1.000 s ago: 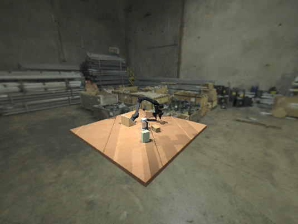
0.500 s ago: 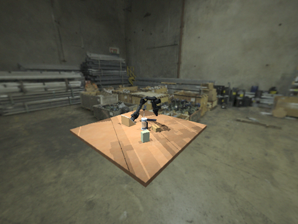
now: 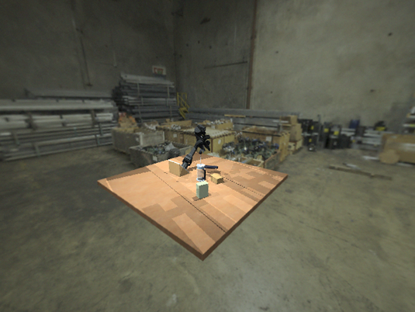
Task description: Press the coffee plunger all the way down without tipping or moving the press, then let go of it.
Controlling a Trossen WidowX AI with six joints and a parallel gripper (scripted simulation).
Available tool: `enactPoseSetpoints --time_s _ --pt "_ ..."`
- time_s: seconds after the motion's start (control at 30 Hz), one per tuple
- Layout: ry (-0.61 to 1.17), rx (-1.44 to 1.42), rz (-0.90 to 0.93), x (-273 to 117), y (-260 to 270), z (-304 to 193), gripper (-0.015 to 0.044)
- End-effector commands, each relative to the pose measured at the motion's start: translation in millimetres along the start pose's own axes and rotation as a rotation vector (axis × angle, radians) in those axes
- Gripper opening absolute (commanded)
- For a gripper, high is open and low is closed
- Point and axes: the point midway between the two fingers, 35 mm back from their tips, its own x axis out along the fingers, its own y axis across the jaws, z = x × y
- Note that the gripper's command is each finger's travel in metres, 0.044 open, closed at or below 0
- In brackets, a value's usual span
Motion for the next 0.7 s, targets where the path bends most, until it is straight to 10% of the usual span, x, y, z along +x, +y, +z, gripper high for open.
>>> enactPoseSetpoints --time_s 0.0,0.17,0.67 --pt "-0.157 0.179 -0.038 -49 -34 -10 0.044" --pt "-0.304 0.328 -0.068 -92 -56 -24 0.044" --pt "-0.304 0.328 -0.069 -46 -43 -62 0.044"
